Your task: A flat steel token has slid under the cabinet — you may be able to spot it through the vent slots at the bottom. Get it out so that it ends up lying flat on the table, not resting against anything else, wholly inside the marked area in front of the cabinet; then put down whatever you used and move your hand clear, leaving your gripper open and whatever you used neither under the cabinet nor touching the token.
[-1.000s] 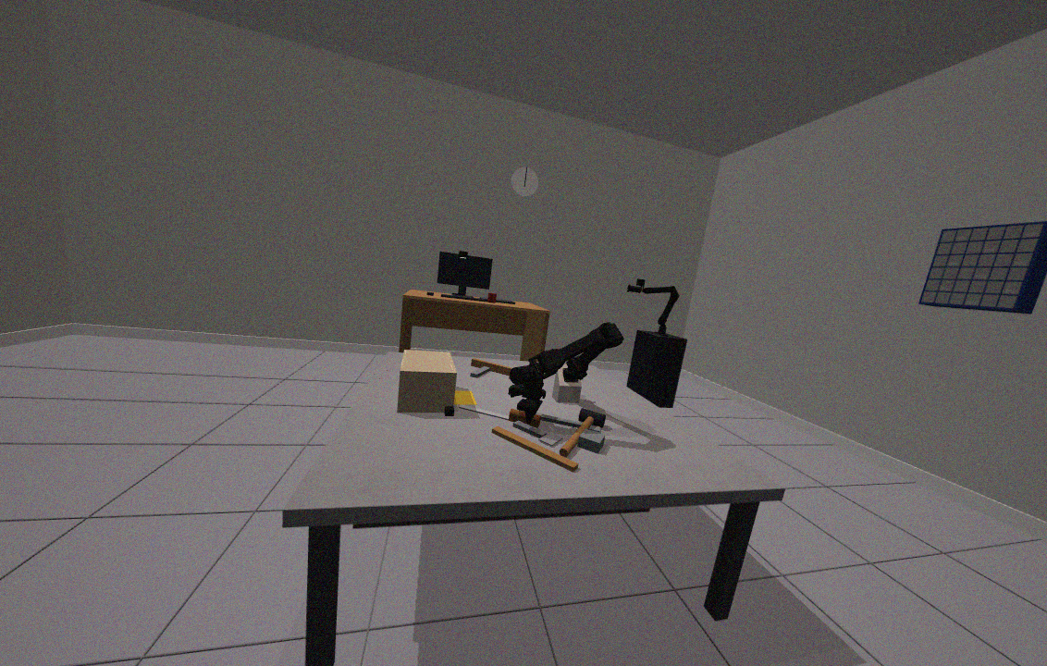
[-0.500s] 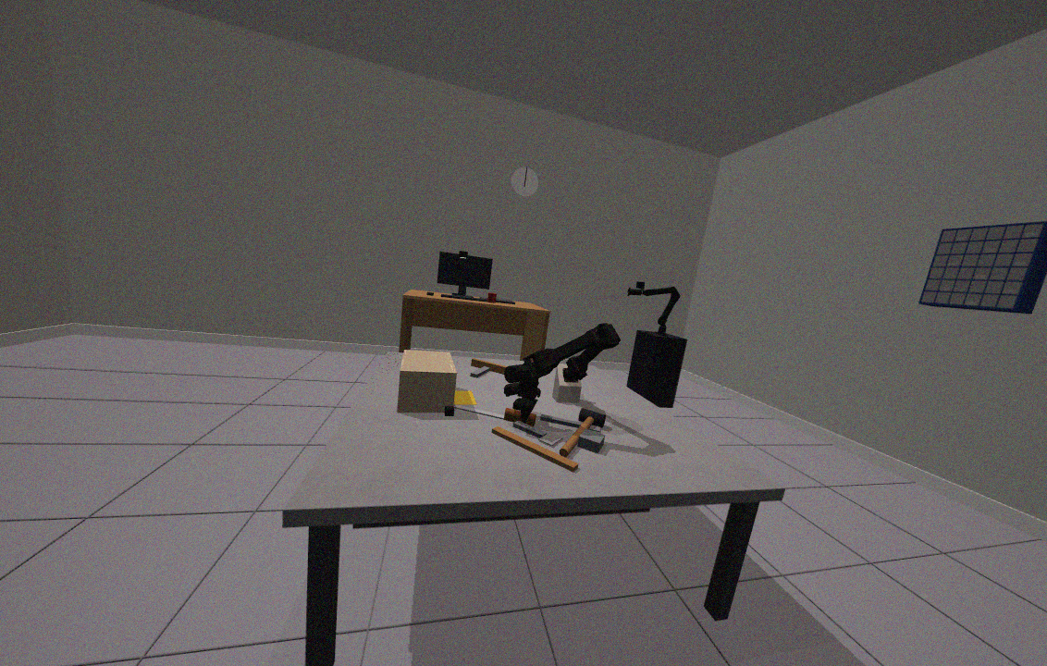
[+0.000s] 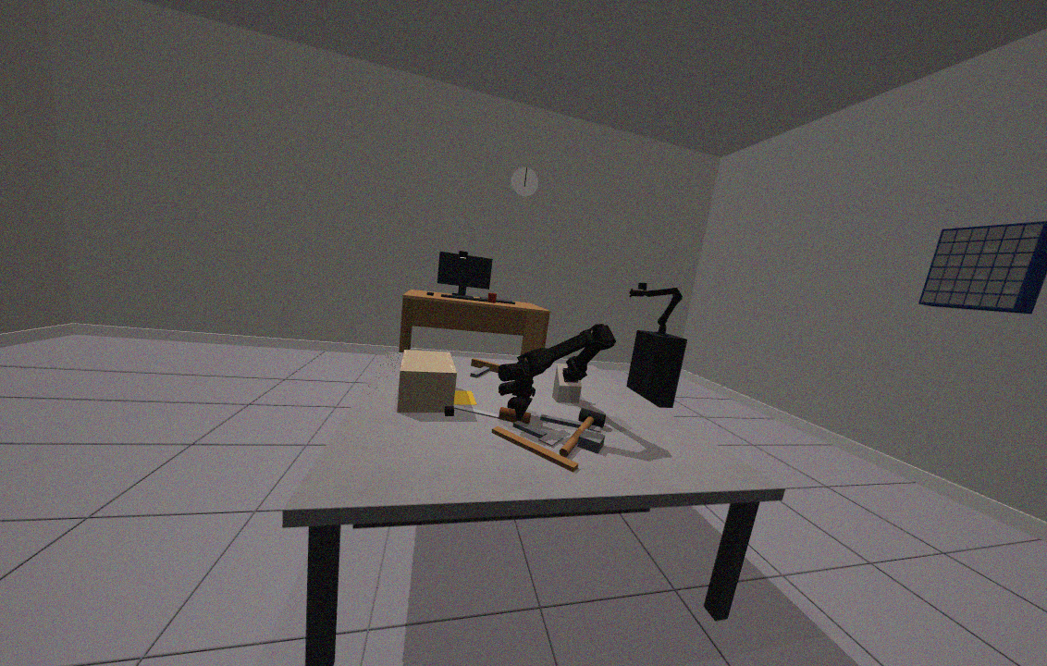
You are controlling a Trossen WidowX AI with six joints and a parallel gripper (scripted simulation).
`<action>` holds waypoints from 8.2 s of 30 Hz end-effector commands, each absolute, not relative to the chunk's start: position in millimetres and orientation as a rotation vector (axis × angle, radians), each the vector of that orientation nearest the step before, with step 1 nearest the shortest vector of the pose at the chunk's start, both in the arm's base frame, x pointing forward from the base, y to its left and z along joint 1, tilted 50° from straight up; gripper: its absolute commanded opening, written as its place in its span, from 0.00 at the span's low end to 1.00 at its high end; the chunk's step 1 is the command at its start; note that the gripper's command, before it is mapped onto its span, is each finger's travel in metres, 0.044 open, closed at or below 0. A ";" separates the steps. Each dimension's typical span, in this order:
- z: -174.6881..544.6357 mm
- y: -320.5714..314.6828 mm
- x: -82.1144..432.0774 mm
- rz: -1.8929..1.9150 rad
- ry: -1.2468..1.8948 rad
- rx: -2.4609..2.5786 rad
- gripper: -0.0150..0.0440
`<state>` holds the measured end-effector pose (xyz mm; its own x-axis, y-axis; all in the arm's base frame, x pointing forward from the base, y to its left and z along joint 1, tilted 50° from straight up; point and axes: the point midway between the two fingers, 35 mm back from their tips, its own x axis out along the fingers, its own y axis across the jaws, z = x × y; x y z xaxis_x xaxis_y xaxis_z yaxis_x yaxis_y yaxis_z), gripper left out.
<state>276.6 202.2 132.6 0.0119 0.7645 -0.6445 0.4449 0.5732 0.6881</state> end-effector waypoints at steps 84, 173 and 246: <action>95.3 170.1 354.7 0.340 1.612 1.029 0.25; 51.3 133.9 326.3 0.338 1.613 1.029 0.25; 72.6 153.3 271.3 0.337 1.615 1.030 0.25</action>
<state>278.1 150.9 71.4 0.0208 0.7646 -0.6442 0.4376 0.5724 0.6935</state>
